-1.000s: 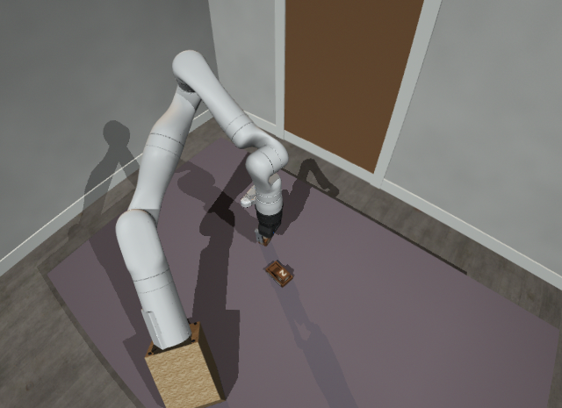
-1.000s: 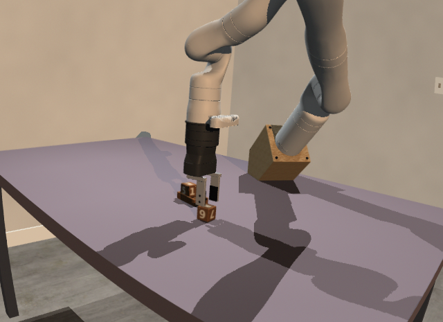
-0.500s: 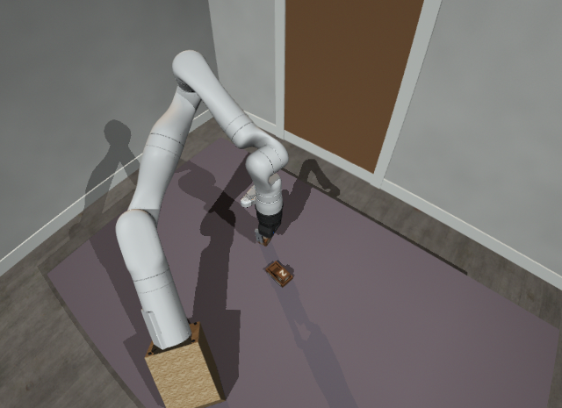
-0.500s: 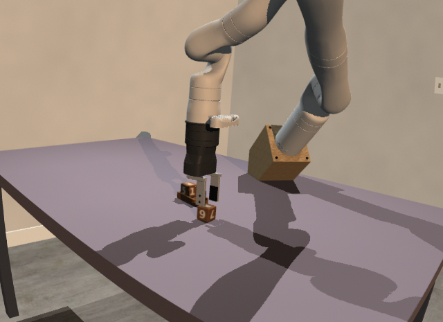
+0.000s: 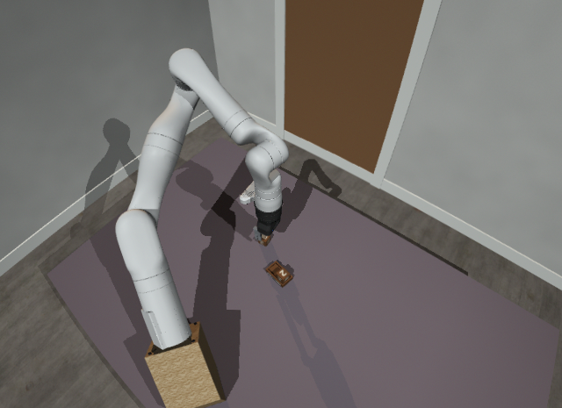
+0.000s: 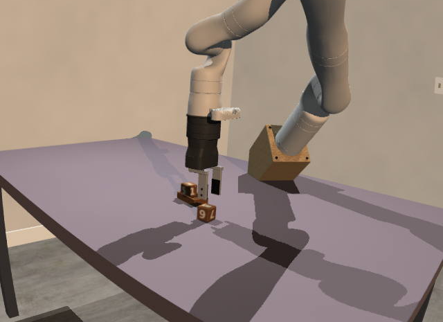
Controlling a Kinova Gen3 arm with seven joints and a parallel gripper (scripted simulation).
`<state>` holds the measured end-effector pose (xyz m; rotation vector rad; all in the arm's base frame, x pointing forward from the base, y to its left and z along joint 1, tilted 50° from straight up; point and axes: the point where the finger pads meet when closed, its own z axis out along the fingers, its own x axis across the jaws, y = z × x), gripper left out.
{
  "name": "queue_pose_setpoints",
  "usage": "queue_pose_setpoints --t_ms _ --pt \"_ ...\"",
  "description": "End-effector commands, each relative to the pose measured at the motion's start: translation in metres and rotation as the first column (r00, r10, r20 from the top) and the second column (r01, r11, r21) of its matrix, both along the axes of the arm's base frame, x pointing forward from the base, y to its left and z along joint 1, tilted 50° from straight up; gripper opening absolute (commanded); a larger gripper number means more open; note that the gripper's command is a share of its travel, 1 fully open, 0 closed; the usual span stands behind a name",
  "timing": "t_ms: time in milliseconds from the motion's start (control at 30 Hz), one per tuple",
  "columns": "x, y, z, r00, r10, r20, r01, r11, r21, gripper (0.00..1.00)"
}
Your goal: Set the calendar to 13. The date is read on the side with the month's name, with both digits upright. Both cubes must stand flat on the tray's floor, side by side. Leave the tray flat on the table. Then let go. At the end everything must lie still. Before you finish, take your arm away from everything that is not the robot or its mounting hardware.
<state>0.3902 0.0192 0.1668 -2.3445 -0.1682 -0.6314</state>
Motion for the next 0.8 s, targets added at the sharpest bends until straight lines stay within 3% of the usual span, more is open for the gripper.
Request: queue_pose_setpoints --t_ms 0,300,767 --pt "0.001 -0.007 0.005 1.000 -0.009 0.010 0.009 1.000 -0.006 0.90" --pt "-0.006 -0.018 0.016 1.000 -0.009 0.010 0.009 1.000 -0.006 0.90" --pt "-0.006 -0.017 0.016 1.000 -0.023 0.004 0.023 0.999 -0.038 0.90"
